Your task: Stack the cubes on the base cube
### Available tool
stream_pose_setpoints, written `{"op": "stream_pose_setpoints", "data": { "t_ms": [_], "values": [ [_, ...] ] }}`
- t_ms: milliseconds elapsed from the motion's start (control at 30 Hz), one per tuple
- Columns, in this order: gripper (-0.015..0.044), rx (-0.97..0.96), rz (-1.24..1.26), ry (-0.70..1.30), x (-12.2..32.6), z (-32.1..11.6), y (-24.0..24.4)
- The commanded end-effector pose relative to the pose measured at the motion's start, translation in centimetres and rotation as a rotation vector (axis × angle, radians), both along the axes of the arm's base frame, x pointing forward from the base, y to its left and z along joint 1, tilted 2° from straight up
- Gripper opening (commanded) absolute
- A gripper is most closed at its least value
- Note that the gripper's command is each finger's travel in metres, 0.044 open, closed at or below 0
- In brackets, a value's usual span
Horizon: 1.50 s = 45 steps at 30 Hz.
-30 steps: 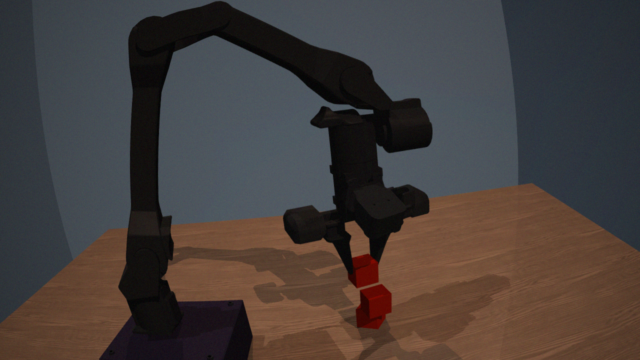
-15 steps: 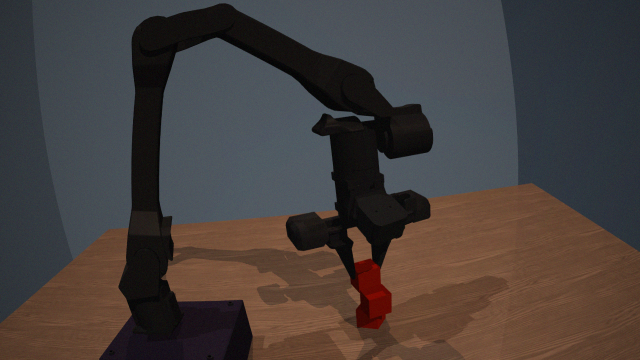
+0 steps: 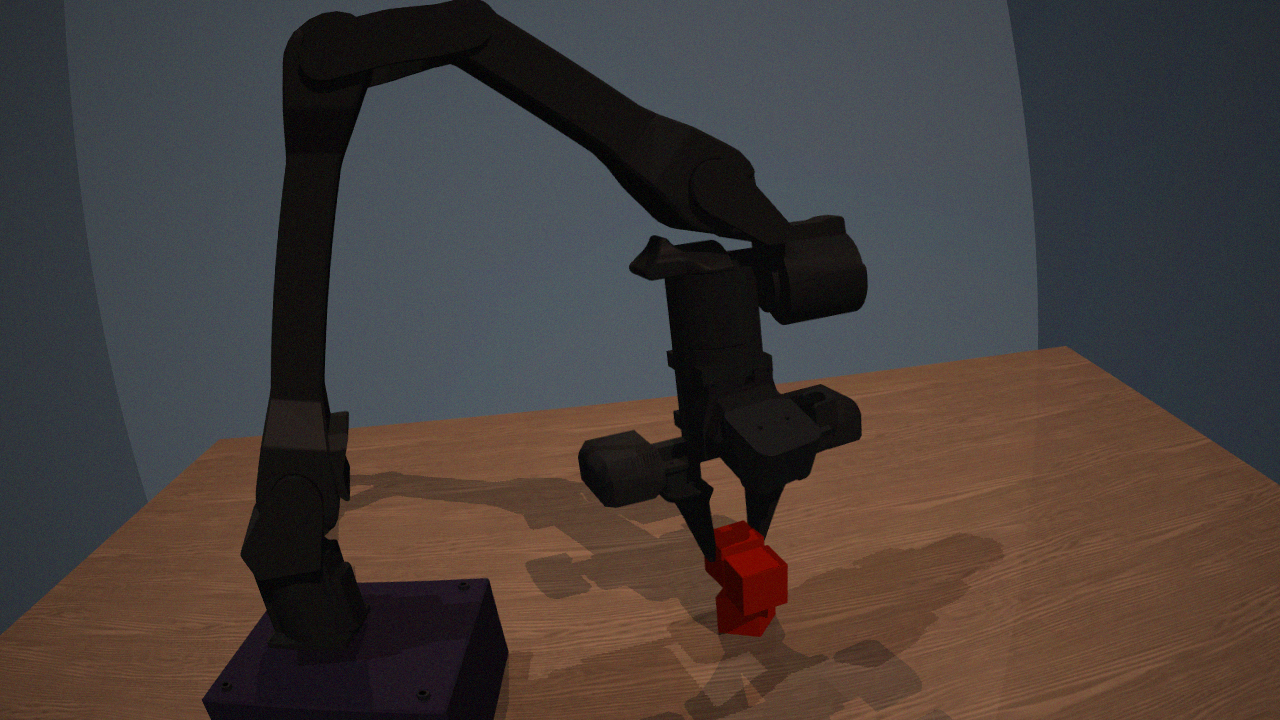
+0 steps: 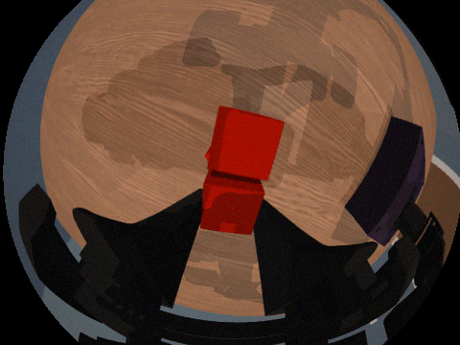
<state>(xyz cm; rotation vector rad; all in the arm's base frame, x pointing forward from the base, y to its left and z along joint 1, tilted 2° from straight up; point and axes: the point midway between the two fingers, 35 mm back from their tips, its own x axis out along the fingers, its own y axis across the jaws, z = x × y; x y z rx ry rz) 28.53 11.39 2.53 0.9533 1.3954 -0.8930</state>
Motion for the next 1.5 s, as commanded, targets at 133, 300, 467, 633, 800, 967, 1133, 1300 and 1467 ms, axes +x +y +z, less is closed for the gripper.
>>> {"op": "stream_pose_setpoints", "data": {
  "t_ms": [133,300,467,633,800,967,1133,1300,1467],
  "values": [
    [0.0105,-0.004,0.007,-0.001,0.0,-0.3,0.0],
    [0.0105,-0.004,0.007,-0.001,0.0,-0.3,0.0],
    [0.0105,-0.004,0.007,-0.001,0.0,-0.3,0.0],
    [0.0158,-0.004,0.007,-0.001,0.0,-0.3,0.0],
    [0.0205,-0.004,0.007,-0.001,0.0,-0.3,0.0],
    [0.0205,-0.001,0.002,0.001,0.0,0.6,0.0],
    [0.0205,-0.001,0.002,0.001,0.0,1.1,-0.1],
    [0.0205,-0.001,0.002,0.001,0.0,1.6,-0.1],
    [0.0205,-0.001,0.002,0.001,0.0,2.2,-0.1]
  ]
}}
